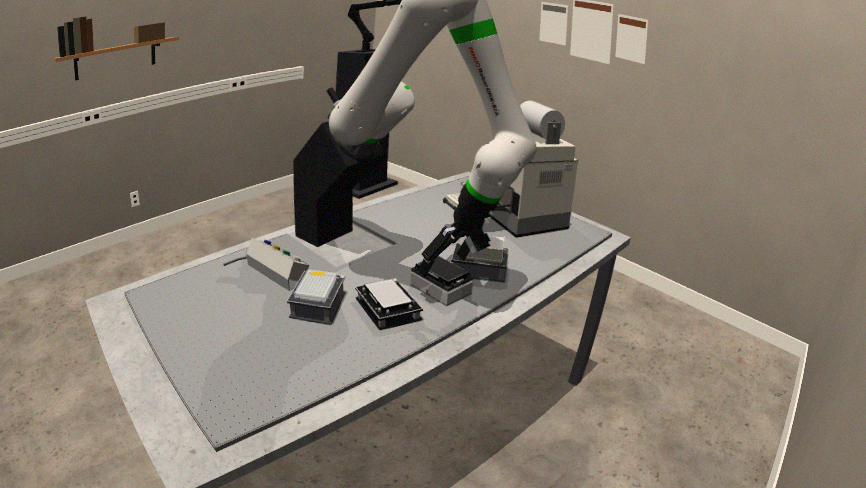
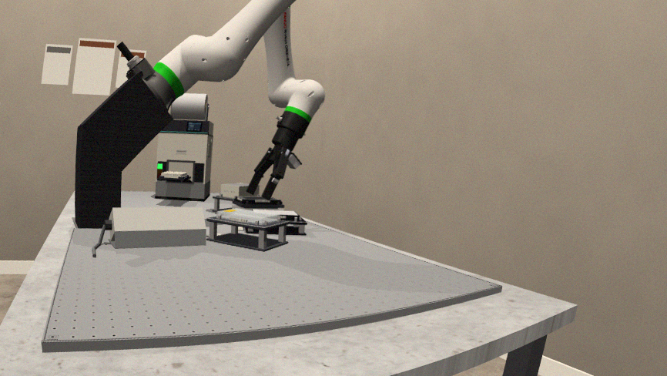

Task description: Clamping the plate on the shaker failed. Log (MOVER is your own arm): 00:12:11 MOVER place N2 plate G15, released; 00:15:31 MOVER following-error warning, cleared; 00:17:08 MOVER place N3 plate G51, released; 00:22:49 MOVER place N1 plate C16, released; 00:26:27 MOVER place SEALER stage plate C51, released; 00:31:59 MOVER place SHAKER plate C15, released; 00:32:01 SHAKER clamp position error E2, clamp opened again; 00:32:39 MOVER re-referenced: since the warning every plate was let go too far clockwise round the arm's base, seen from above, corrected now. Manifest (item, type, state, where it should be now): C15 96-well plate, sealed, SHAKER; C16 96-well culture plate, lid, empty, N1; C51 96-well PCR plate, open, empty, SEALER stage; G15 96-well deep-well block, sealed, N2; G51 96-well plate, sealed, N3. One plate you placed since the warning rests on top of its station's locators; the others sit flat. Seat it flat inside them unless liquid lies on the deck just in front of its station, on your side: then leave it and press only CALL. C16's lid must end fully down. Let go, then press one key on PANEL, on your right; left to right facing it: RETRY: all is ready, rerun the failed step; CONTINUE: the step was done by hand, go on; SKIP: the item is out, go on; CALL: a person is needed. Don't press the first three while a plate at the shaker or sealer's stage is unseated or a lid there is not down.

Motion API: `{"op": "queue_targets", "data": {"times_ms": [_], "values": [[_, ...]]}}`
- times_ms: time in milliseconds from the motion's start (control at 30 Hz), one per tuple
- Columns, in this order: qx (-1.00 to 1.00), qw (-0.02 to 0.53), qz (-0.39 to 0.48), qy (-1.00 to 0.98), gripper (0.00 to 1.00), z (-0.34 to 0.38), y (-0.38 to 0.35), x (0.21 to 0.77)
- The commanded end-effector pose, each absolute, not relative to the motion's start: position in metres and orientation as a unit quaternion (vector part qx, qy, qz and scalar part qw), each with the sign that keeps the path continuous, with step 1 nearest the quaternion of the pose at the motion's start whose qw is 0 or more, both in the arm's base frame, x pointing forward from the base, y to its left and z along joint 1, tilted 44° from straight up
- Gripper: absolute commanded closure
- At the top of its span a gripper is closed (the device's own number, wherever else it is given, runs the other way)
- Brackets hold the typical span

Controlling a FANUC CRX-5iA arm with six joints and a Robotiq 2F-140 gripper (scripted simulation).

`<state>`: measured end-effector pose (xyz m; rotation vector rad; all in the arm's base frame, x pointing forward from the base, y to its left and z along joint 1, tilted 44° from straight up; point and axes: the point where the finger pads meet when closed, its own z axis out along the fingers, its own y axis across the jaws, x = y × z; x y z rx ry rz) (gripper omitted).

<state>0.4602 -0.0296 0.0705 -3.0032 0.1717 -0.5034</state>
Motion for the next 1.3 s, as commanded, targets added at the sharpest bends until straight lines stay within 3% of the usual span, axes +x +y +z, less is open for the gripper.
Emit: {"op": "queue_targets", "data": {"times_ms": [0,1267], "values": [[-0.984,0.046,-0.166,0.056,0.00,0.072,-0.030,0.459],[-0.984,0.046,-0.166,0.056,0.00,0.113,-0.030,0.420]]}}
